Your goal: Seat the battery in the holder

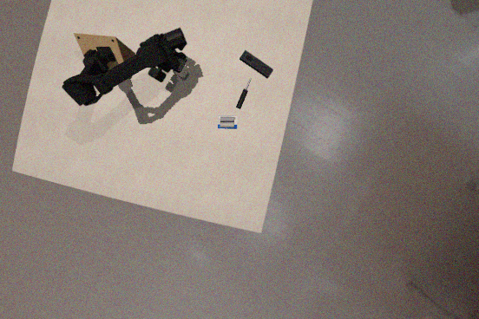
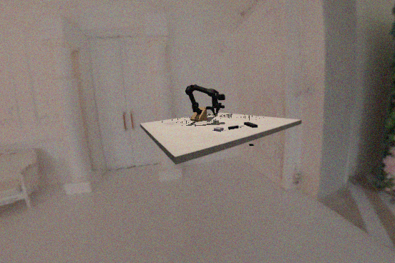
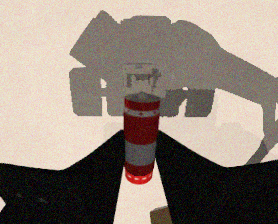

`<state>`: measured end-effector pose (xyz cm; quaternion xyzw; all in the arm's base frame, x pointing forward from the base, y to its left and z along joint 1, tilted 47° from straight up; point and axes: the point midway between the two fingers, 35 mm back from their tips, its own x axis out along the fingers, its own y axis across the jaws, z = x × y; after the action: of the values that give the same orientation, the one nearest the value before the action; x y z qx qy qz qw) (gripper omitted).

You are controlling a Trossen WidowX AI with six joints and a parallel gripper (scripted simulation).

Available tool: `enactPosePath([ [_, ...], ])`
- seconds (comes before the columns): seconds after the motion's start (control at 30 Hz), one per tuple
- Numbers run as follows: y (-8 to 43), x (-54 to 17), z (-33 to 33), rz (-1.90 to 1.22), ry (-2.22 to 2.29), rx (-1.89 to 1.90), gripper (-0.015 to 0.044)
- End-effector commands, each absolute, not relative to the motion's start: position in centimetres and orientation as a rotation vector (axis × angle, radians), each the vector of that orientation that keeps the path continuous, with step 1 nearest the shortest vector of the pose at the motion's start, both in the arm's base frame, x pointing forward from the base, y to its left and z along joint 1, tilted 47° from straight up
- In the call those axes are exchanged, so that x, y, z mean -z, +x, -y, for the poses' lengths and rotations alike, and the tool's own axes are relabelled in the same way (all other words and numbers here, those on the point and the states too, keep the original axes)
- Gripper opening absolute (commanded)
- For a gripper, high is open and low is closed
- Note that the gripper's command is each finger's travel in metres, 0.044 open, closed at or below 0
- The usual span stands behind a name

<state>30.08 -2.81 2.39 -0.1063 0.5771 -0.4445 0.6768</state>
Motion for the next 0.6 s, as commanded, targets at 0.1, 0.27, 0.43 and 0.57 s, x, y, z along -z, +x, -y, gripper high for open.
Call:
enactPosePath([
  [0.1,30.4,-2.6,2.9,-1.314,-0.276,0.969,0.0073],
  [0.27,30.6,-1.9,3.5,-1.264,-0.296,0.945,0.0073],
  [0.43,30.8,-1.1,4.3,-1.209,-0.317,0.925,0.0073],
  [0.57,30.9,-0.7,4.8,-1.166,-0.334,0.912,0.0073],
])
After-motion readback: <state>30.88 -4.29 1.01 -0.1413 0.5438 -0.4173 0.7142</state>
